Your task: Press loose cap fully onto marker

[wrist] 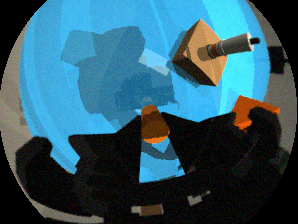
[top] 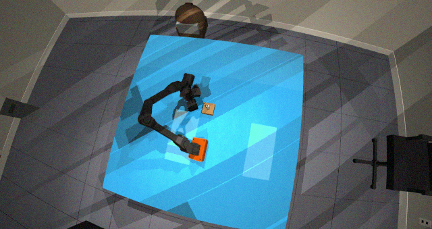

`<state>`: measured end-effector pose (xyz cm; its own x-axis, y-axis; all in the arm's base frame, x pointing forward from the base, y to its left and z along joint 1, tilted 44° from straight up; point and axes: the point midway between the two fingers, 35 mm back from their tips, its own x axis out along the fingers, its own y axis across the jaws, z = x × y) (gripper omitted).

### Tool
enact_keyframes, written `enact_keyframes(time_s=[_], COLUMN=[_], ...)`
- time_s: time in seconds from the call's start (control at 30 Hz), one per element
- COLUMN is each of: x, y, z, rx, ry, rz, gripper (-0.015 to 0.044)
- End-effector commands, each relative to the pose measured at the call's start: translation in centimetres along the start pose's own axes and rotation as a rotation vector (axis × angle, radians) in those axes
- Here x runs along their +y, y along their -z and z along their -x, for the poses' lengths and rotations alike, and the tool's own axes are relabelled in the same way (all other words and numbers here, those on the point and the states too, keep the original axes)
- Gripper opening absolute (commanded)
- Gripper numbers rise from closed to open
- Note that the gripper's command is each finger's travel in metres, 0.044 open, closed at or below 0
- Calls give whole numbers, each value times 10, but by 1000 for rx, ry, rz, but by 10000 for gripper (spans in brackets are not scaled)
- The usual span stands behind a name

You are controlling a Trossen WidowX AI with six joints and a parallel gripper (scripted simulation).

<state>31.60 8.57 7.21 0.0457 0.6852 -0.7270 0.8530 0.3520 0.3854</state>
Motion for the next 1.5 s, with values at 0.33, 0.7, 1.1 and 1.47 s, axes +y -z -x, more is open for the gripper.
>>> enact_keyframes(time_s=[0.33,0.7,1.1,1.47], x=[2,-5,-27,-53], y=[1,-9,-38,-64], z=[37,54,69,84], rx=[2,-3,-15,-18], ry=[1,5,2,7], rz=[0,-4,26,18], gripper=[0,0,0,0])
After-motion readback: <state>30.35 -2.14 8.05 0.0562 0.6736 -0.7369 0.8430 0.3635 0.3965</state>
